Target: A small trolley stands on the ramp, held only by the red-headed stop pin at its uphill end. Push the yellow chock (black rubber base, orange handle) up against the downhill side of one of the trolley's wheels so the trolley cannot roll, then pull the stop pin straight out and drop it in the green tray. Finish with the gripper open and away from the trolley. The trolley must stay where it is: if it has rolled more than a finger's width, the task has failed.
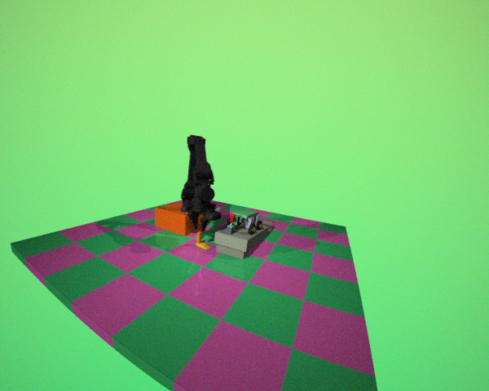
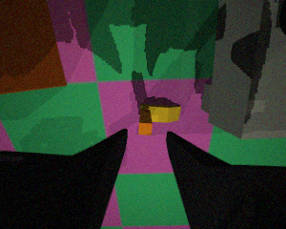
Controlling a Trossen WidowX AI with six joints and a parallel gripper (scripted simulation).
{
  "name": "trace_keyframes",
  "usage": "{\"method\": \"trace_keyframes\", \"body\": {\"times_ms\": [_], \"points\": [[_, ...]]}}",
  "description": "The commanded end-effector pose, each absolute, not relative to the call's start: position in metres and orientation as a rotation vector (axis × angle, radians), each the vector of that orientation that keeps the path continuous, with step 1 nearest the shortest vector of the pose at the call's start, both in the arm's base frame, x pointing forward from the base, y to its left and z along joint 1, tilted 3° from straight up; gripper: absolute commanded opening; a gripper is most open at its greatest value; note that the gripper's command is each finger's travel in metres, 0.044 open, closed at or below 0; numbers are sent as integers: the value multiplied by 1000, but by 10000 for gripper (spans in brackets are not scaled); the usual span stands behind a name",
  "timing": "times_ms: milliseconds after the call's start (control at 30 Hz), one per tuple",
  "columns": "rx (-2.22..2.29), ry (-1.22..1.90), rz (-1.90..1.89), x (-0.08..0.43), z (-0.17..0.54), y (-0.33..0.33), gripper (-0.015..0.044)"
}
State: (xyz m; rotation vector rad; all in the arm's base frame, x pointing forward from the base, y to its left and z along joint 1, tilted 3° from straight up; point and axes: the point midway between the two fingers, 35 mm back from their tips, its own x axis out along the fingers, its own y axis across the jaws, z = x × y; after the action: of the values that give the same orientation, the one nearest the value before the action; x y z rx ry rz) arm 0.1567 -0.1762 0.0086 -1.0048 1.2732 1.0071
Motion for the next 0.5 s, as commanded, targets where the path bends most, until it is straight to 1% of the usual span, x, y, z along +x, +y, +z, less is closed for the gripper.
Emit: {"method": "trace_keyframes", "body": {"times_ms": [0, 467], "points": [[-1001, 1278, 1007, 156, 1, -176, 190], [-1001, 1278, 1008, 156, -16, -175, 190]]}}
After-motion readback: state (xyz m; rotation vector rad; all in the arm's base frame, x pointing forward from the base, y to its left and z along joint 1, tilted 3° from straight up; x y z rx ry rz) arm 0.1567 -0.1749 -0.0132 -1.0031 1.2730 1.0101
